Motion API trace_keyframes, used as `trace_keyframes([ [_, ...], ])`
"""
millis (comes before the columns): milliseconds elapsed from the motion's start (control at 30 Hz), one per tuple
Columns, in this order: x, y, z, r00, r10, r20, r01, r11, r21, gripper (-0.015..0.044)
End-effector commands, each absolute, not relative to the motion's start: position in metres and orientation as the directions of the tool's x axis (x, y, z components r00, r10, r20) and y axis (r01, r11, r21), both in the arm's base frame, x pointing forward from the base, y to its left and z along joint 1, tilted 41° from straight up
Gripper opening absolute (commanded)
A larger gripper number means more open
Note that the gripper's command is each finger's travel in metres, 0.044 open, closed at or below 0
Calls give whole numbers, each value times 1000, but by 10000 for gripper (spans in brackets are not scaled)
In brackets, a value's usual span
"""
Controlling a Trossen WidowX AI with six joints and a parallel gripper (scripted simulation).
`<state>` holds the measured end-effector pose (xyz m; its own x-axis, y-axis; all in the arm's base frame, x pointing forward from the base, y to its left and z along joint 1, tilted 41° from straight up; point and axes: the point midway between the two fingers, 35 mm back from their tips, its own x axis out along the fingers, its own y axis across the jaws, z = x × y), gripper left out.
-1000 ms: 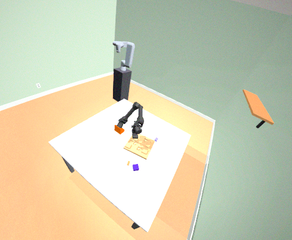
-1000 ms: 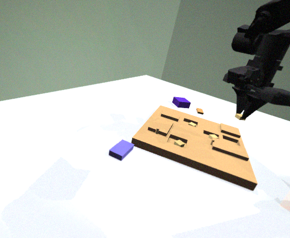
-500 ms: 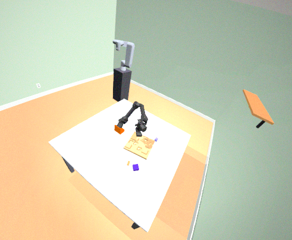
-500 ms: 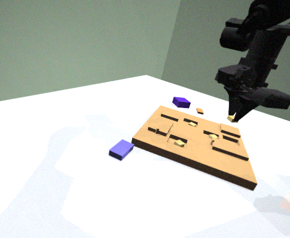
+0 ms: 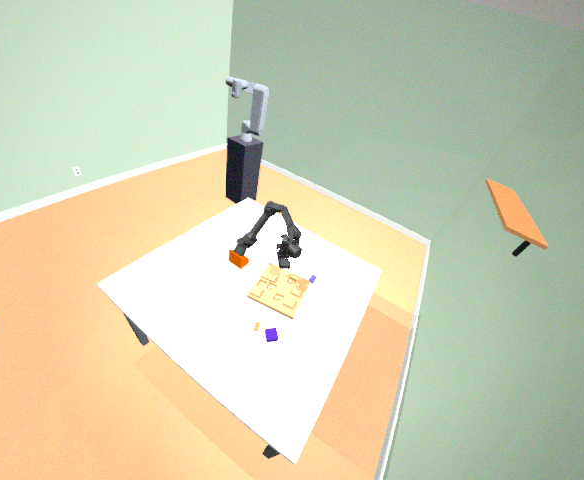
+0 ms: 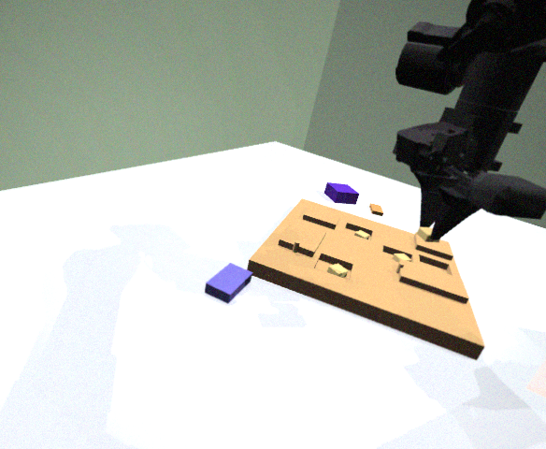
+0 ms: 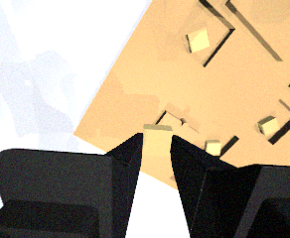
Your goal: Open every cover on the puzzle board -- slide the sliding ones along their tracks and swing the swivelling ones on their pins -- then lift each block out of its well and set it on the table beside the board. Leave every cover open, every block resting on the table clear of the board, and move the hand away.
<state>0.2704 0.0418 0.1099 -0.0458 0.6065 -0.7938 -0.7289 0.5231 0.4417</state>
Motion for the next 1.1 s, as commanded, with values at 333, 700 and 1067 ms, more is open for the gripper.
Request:
trace_keyframes([
  [333, 263, 81, 146, -34, 618, -785, -730, 521, 442, 80],
  [700, 249, 111, 172, -38, 633, -773, -732, 509, 453, 80],
  [1067, 230, 137, 196, -47, 652, -757, -733, 492, 470, 80],
])
